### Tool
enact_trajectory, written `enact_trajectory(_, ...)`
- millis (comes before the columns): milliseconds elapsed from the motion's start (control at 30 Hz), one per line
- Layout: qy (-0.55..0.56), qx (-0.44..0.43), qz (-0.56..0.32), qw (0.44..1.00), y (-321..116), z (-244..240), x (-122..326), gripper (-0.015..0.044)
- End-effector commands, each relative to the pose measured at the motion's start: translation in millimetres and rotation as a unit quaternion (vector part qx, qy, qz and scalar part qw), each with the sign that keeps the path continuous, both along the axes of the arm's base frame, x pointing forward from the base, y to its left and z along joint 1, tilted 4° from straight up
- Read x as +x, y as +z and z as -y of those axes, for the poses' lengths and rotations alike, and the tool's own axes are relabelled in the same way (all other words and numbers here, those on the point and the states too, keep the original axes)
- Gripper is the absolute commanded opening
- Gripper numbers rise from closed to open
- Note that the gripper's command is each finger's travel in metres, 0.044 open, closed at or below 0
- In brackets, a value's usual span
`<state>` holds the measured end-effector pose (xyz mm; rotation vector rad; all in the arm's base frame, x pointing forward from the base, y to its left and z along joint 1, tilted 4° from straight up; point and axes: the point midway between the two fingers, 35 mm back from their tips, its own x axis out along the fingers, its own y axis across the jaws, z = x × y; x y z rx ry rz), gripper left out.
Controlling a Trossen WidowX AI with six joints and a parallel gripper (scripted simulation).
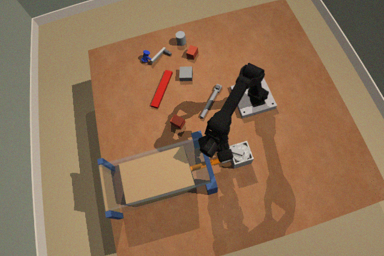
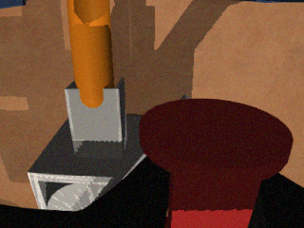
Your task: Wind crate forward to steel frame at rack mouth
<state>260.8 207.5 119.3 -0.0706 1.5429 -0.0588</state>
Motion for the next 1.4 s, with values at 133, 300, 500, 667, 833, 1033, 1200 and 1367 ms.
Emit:
enact_trajectory(133,0.003,0.018,0.011,1.000,-1.4,-22.2,9.9,0.0000)
enact_trajectory(300,0.003,0.019,0.011,1.000,-1.5,-26.8,11.3,0.0000)
enact_trajectory(500,0.003,0.019,0.011,1.000,-1.6,-32.8,12.7,0.0000)
enact_trajectory(667,0.003,0.019,0.011,1.000,-1.7,-38.0,13.7,0.0000)
enact_trajectory(833,0.003,0.019,0.011,1.000,-1.8,-42.8,14.3,0.0000)
enact_trajectory(1033,0.003,0.020,0.011,1.000,-2.0,-48.9,14.7,0.0000)
enact_trajectory(1200,0.003,0.020,0.011,1.000,-2.2,-54.2,14.8,0.0000)
enact_trajectory(1367,0.003,0.020,0.011,1.000,-2.3,-59.1,14.6,0.0000)
